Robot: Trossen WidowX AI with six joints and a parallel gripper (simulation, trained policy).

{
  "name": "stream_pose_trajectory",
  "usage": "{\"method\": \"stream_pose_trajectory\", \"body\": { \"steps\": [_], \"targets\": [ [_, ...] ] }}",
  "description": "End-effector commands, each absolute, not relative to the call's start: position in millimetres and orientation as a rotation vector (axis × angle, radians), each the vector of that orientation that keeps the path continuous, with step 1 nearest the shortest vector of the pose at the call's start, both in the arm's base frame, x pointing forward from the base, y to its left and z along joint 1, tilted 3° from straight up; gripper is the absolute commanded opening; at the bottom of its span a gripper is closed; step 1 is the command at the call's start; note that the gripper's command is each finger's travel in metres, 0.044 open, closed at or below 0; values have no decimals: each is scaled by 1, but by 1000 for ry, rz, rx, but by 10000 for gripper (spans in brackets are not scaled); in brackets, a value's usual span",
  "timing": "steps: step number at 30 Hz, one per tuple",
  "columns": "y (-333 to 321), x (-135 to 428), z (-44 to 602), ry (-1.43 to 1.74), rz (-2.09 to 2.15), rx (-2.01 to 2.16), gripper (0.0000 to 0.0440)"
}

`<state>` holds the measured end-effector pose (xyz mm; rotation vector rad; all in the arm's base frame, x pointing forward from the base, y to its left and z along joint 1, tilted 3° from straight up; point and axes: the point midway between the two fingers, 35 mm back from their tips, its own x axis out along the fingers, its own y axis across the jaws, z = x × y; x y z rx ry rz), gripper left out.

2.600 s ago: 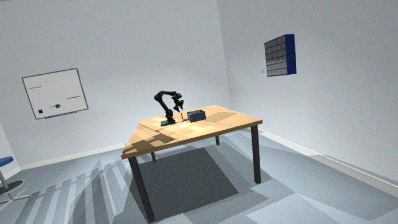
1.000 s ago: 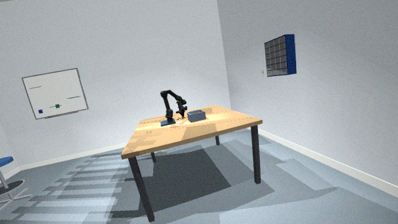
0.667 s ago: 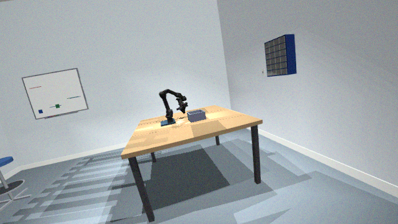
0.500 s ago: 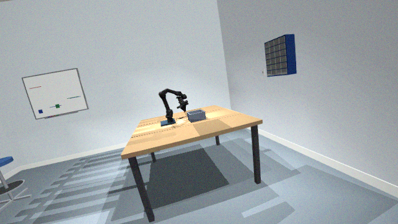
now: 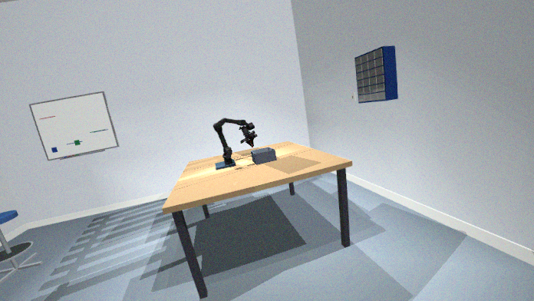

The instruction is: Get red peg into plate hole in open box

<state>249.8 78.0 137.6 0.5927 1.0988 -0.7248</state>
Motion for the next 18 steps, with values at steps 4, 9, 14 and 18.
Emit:
{"method": "stream_pose_trajectory", "body": {
  "steps": [4,9,14,18],
  "targets": [
    [53,274,140,1048,-778,614,0],
    [34,290,137,1031,-801,618,0],
    [16,305,130,1030,-811,613,0],
    [4,315,123,1044,-805,605,0]
  ]
}}
